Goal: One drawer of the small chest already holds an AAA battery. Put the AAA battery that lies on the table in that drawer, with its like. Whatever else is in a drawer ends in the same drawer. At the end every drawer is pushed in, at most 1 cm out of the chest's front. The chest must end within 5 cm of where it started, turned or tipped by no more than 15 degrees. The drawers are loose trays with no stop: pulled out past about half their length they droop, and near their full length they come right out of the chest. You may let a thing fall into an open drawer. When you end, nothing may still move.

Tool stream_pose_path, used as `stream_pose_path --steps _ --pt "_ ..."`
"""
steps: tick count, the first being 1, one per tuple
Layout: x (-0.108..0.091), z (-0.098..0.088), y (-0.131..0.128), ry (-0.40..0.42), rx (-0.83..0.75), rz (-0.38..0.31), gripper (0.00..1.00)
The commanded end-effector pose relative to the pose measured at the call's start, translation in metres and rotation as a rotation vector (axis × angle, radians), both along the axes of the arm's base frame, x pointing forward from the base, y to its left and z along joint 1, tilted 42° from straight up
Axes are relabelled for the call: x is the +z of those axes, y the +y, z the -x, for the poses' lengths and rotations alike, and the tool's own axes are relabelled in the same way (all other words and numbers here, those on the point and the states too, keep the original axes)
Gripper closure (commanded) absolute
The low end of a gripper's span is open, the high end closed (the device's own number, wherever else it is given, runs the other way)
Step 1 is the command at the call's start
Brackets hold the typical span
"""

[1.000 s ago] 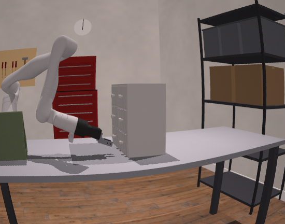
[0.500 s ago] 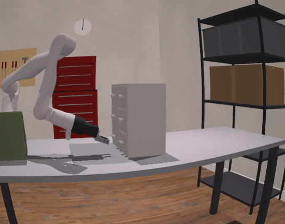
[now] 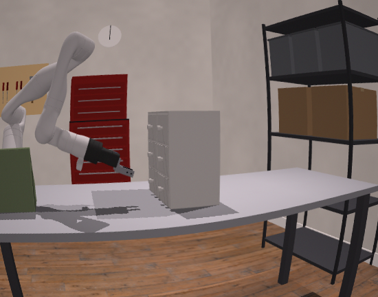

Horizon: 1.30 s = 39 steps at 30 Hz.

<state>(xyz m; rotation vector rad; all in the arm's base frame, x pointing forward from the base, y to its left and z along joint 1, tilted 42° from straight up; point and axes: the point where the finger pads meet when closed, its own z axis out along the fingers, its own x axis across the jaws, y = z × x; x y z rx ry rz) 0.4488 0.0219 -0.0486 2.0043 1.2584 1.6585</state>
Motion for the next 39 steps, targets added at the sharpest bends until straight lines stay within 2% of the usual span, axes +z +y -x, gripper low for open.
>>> stream_pose_path --steps 1,23,39 --pt "0.0083 -0.0004 -0.0115 -0.008 -0.012 0.009 0.33" --pt "0.0106 0.0011 -0.0134 0.005 0.001 0.009 0.33" --pt "0.0173 0.0060 -0.0194 0.081 0.070 0.011 0.33"
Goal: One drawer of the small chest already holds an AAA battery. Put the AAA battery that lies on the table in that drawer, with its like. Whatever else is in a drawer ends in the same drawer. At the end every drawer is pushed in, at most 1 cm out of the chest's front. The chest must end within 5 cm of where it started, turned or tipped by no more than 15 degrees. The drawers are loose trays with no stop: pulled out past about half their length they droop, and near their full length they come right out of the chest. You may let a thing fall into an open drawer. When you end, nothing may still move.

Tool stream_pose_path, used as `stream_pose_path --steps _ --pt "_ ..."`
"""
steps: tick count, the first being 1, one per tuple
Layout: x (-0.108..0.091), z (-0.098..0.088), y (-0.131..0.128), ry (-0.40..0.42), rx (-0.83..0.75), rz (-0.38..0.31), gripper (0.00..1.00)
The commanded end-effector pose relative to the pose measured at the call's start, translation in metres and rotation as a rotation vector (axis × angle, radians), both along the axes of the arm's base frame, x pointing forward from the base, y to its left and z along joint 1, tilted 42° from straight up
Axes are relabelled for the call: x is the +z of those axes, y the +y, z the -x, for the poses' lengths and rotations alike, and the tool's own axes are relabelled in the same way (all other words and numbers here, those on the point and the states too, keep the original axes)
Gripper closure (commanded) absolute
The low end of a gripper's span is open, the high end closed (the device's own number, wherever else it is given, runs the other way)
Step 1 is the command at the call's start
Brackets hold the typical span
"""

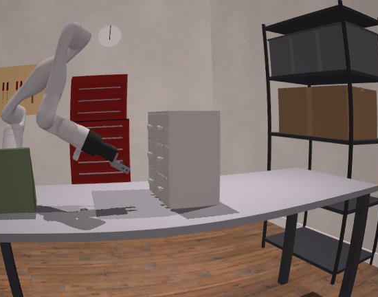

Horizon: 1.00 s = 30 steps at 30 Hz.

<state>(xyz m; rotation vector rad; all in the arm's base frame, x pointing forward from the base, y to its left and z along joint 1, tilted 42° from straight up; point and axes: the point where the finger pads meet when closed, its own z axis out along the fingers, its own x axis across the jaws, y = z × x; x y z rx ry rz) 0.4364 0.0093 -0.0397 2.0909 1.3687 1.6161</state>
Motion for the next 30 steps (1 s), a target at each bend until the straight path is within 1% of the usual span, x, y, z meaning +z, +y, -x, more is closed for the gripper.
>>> stream_pose_path --steps 1,16,18,30 --pt "0.008 -0.006 -0.007 -0.016 0.003 0.018 0.33" --pt "0.020 0.003 -0.017 0.118 0.125 0.020 0.33" --pt "0.020 0.003 -0.017 0.118 0.125 0.020 0.33" --pt "0.030 0.010 -0.026 0.232 0.232 0.020 0.33"
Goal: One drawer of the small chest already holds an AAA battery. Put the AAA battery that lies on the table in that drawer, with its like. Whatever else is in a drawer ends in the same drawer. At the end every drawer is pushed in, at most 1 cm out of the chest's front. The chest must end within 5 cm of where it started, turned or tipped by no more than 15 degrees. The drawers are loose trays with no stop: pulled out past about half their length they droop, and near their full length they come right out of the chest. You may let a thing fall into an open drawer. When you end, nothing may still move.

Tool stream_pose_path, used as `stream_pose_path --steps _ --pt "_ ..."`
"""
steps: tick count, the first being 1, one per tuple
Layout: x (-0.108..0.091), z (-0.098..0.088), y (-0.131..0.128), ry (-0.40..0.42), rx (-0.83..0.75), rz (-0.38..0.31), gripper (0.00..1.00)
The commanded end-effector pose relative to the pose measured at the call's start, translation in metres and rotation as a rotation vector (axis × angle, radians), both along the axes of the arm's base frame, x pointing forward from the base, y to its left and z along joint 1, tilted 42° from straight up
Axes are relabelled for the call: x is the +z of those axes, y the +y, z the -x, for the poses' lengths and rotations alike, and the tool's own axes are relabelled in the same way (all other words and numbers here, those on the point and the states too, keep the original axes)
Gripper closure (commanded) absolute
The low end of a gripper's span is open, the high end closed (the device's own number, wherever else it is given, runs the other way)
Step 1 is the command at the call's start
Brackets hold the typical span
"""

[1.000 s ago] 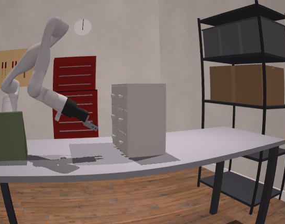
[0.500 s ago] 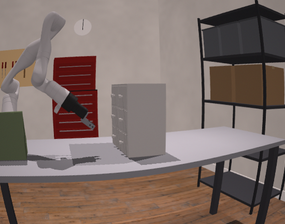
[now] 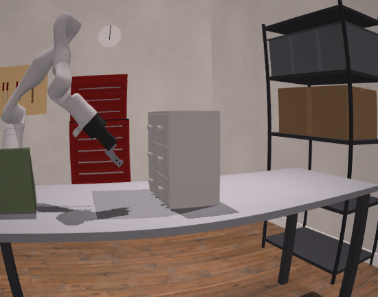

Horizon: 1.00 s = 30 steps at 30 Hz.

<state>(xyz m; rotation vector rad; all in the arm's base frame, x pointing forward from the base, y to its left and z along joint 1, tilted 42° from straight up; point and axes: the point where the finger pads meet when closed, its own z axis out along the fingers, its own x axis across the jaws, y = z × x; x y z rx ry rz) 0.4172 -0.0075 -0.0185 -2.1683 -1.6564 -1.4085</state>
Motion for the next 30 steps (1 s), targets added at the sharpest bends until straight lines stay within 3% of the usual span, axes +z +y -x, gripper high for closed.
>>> stream_pose_path --steps 1,22,30 --pt "0.010 -0.008 -0.009 -0.007 0.019 0.020 0.33" --pt "0.021 0.000 -0.021 0.125 0.137 0.025 0.33" --pt "0.029 0.006 -0.029 0.223 0.227 0.026 0.33"
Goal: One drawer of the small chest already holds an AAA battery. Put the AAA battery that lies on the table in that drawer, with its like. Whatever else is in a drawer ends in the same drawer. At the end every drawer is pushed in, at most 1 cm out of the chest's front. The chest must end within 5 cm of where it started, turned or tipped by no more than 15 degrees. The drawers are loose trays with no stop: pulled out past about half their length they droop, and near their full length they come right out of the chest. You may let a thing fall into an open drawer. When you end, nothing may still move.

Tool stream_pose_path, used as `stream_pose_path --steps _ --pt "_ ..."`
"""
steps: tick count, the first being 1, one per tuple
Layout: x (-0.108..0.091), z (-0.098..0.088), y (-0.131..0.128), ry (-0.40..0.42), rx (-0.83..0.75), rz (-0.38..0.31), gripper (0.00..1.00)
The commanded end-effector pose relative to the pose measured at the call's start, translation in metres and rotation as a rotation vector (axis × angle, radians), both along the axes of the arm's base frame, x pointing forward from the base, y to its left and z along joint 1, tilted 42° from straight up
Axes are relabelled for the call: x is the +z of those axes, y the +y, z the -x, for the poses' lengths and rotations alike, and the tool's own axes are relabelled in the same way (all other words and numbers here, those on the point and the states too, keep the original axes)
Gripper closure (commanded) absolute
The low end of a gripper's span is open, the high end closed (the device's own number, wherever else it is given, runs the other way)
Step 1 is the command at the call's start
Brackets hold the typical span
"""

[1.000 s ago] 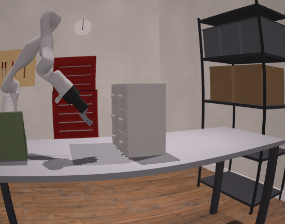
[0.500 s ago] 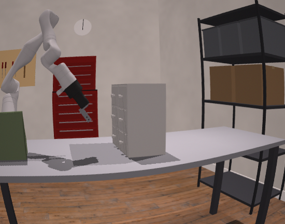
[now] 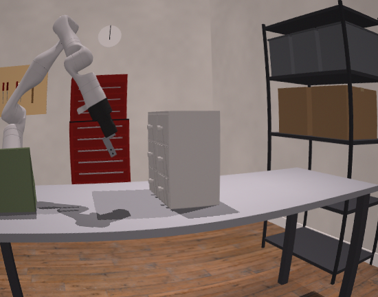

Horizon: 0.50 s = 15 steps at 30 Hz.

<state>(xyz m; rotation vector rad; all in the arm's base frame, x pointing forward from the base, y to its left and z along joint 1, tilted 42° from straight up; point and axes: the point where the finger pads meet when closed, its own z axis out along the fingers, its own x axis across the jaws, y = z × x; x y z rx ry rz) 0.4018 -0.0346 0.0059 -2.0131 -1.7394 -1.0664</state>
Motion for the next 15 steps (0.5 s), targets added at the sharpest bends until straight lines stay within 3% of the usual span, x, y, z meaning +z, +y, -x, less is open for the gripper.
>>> stream_pose_path --steps 1,15 --pt "0.006 -0.008 -0.003 0.011 0.042 0.013 0.33" --pt "0.019 0.002 -0.015 0.164 0.181 0.014 0.33"
